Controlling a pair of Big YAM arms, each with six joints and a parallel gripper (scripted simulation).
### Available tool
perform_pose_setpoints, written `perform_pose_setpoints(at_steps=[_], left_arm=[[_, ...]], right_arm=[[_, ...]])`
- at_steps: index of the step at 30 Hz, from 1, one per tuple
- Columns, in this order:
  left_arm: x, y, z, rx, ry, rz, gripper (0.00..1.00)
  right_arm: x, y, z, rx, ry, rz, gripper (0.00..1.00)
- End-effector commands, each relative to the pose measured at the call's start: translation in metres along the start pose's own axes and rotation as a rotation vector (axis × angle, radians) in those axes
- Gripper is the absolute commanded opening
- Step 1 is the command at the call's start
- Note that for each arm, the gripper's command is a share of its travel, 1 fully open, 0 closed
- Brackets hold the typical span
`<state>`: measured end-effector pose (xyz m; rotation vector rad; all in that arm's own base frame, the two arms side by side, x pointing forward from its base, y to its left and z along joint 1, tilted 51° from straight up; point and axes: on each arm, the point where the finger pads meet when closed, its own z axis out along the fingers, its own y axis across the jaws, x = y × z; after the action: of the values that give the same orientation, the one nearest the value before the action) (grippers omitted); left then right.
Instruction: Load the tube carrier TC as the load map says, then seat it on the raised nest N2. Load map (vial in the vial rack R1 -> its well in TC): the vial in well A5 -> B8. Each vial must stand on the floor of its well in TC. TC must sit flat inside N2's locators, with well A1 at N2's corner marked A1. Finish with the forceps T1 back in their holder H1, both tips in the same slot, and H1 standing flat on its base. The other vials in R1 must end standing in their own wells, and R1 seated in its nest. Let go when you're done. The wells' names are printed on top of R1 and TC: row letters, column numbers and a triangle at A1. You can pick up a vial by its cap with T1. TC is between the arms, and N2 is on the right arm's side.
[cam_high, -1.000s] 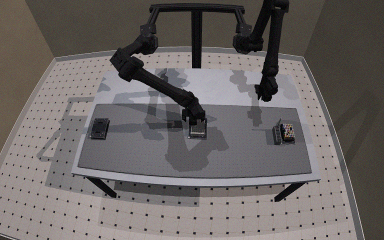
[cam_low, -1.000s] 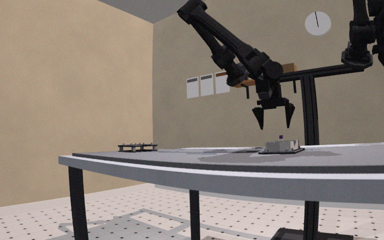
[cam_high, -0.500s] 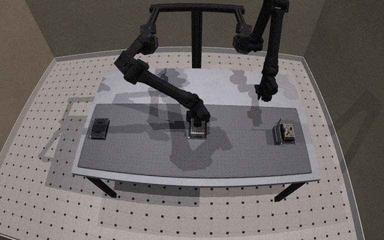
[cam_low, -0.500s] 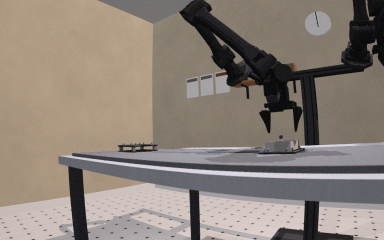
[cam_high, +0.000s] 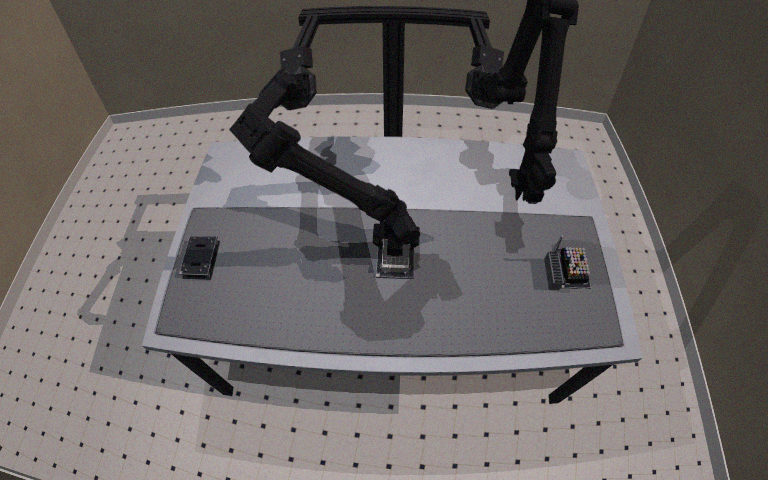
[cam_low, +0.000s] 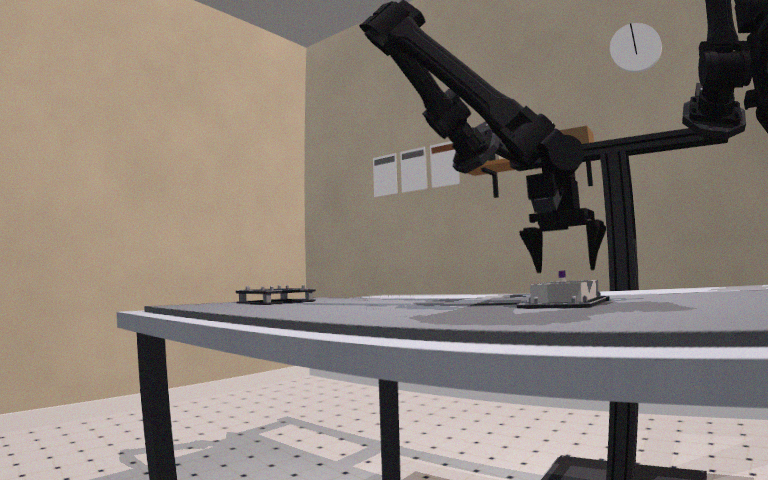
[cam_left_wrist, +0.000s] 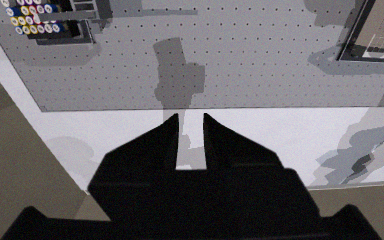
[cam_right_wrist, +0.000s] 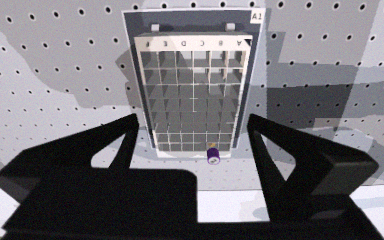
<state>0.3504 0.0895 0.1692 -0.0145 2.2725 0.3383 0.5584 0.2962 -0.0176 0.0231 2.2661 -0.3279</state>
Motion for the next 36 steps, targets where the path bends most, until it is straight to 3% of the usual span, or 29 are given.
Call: perform_pose_setpoints(at_steps=[1, 21, 36], left_arm=[[-0.007, 0.003, -0.002, -0.006, -0.012, -0.015, 0.23], [-0.007, 0.003, -0.002, -0.006, -0.012, -0.015, 0.23], [-0.007, 0.003, -0.002, -0.006, -0.012, -0.015, 0.23]], right_arm=[[0.003, -0.004, 0.018, 0.013, 0.006, -0.008, 1.0], [0.004, -0.005, 0.047, 0.014, 0.008, -0.01, 1.0], [0.009, 0.004, 0.041, 0.007, 0.016, -0.033, 1.0]])
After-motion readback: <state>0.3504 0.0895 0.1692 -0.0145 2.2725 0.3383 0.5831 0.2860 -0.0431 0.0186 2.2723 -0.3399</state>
